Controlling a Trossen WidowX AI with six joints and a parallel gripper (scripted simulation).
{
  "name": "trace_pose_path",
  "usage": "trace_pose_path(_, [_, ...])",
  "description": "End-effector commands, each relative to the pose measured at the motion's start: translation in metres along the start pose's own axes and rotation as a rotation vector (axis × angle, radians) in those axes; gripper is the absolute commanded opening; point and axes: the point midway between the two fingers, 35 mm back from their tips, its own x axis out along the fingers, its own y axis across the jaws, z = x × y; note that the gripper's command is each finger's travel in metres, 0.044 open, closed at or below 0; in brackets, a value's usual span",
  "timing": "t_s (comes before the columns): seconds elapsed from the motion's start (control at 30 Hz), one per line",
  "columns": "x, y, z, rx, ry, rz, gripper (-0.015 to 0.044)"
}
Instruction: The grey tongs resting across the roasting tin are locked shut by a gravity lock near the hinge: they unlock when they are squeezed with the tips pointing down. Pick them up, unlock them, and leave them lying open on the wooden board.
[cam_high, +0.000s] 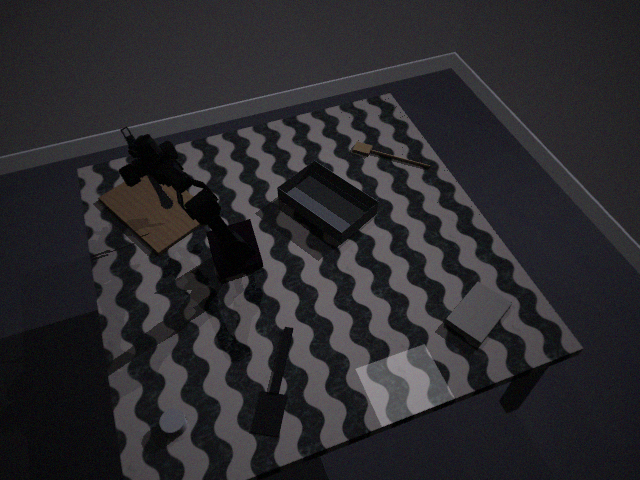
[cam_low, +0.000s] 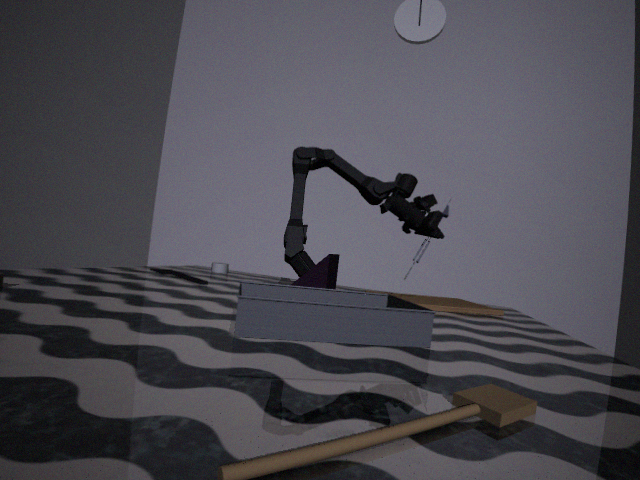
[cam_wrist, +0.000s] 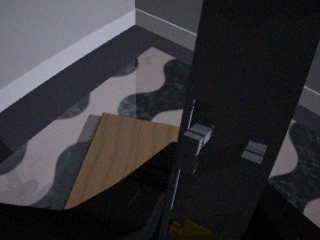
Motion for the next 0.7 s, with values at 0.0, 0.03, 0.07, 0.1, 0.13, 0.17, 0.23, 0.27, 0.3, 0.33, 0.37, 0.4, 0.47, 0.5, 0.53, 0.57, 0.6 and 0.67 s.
trace_pose_path(0.0, [-0.0167, 0.0011, 0.0061, 0.01, -0.088, 0.004, -0.015])
trace_pose_path(0.03, [-0.0191, 0.0013, 0.0065, 0.011, -0.101, 0.005, -0.015])
trace_pose_path(0.07, [-0.0206, 0.0014, 0.0067, 0.012, -0.109, 0.006, -0.015])
trace_pose_path(0.1, [-0.0211, 0.0014, 0.0068, 0.012, -0.112, 0.006, -0.015])
trace_pose_path(0.13, [-0.0211, 0.0014, 0.0068, 0.012, -0.112, 0.006, -0.015])
trace_pose_path(0.17, [-0.0211, 0.0014, 0.0068, 0.012, -0.112, 0.006, -0.015])
trace_pose_path(0.23, [-0.0211, 0.0014, 0.0068, 0.012, -0.112, 0.006, -0.015])
trace_pose_path(0.27, [-0.0211, 0.0014, 0.0068, 0.012, -0.112, 0.006, -0.015])
trace_pose_path(0.3, [-0.0211, 0.0014, 0.0068, 0.012, -0.112, 0.006, -0.015])
trace_pose_path(0.33, [-0.0211, 0.0014, 0.0068, 0.012, -0.112, 0.006, -0.015])
trace_pose_path(0.37, [-0.0211, 0.0014, 0.0068, 0.012, -0.112, 0.006, -0.015])
trace_pose_path(0.4, [-0.0211, 0.0014, 0.0068, 0.012, -0.112, 0.006, -0.015])
trace_pose_path(0.47, [-0.0211, 0.0014, 0.0068, 0.012, -0.112, 0.006, -0.015])
trace_pose_path(0.5, [-0.0211, 0.0014, 0.0068, 0.012, -0.112, 0.006, -0.015])
trace_pose_path(0.53, [-0.0211, 0.0014, 0.0068, 0.012, -0.112, 0.006, -0.015])
trace_pose_path(0.57, [-0.0211, 0.0014, 0.0068, 0.012, -0.112, 0.006, -0.015])
trace_pose_path(0.6, [-0.0211, 0.0014, 0.0068, 0.012, -0.112, 0.006, -0.015])
trace_pose_path(0.67, [-0.0211, 0.0014, 0.0068, 0.012, -0.112, 0.006, -0.015])
